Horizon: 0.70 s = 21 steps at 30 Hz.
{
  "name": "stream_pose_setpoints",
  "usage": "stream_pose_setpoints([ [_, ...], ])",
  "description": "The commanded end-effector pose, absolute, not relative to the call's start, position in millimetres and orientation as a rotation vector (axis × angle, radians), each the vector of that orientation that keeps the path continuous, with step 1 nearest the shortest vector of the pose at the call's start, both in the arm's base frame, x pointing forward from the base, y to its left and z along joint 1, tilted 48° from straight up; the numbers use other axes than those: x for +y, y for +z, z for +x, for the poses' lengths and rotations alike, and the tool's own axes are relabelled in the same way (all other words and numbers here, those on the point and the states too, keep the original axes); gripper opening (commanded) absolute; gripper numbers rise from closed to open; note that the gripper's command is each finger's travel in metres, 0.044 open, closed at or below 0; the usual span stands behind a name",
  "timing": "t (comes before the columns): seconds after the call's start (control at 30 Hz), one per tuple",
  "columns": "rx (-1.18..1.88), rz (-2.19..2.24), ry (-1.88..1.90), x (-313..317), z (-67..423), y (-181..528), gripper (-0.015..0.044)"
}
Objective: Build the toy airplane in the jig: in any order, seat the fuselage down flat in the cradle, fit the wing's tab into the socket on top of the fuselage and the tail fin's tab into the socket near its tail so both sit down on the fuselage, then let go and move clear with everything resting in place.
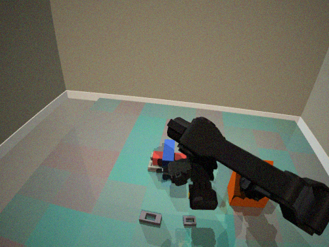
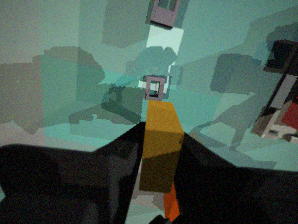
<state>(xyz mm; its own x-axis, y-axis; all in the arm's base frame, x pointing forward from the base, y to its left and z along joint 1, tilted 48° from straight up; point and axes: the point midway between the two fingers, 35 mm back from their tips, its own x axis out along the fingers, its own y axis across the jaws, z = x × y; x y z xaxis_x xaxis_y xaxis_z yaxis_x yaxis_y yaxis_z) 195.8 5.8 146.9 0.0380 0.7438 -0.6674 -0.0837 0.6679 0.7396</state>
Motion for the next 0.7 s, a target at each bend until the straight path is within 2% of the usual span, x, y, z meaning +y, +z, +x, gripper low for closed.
stream_pose_setpoints([
  [0.0, 1.405, 0.602, 0.693, -0.1, 199.1, 143.3, 0.0],
  [0.67, 1.42, 0.623, 0.653, -38.5, 220.6, 98.5, 0.0],
])
